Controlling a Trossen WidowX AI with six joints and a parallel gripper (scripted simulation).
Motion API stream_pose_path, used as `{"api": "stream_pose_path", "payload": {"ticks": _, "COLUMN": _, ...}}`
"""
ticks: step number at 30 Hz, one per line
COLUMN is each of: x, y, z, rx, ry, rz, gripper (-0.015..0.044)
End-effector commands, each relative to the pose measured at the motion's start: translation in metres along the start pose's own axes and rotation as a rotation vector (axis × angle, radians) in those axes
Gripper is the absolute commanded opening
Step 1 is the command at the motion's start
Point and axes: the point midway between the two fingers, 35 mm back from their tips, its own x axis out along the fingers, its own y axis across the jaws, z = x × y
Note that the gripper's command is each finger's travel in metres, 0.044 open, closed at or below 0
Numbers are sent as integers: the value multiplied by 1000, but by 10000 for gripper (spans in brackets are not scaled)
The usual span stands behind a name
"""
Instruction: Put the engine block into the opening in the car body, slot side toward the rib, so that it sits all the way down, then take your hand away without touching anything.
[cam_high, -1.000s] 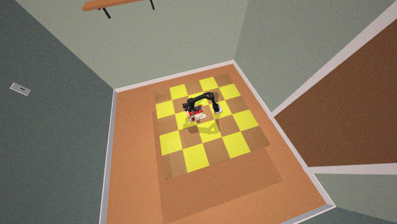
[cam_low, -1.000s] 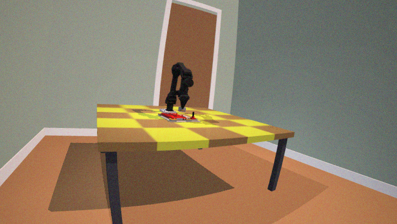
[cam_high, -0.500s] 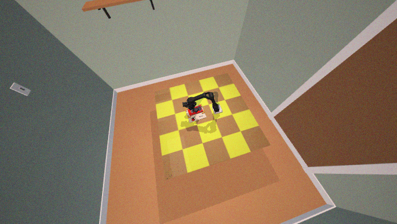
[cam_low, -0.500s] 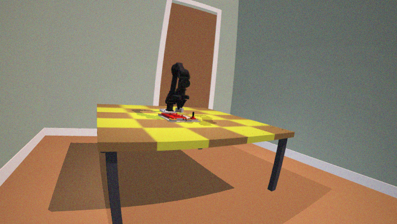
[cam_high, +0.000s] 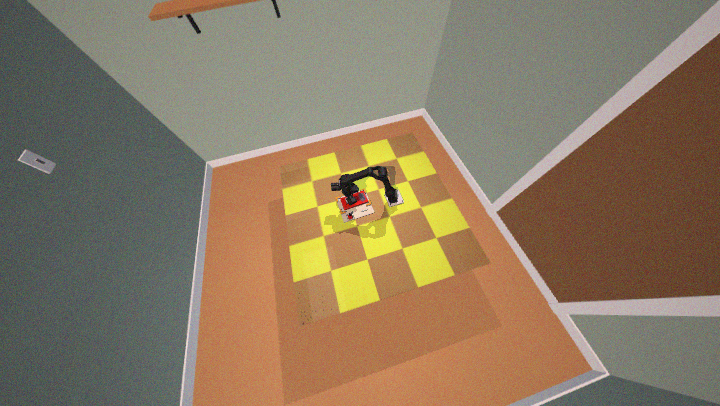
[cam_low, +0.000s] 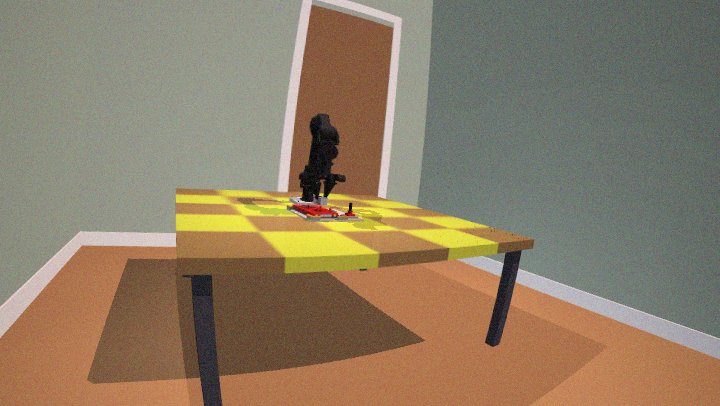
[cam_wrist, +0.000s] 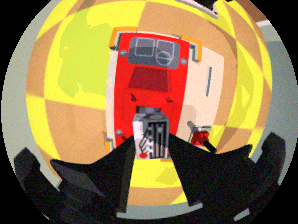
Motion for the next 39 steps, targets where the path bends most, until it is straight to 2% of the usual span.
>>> {"api": "stream_pose_path", "payload": {"ticks": 1, "x": 2, "y": 3, "z": 2, "rx": 119, "ry": 0, "rz": -5, "gripper": 0}}
{"api": "stream_pose_path", "payload": {"ticks": 3, "x": 3, "y": 4, "z": 2, "rx": 142, "ry": 0, "rz": -5, "gripper": 0}}
{"api": "stream_pose_path", "payload": {"ticks": 9, "x": 2, "y": 4, "z": 2, "rx": 175, "ry": 0, "rz": -5, "gripper": 157}}
{"api": "stream_pose_path", "payload": {"ticks": 39, "x": 3, "y": 3, "z": 1, "rx": 118, "ry": 0, "rz": -5, "gripper": 159}}
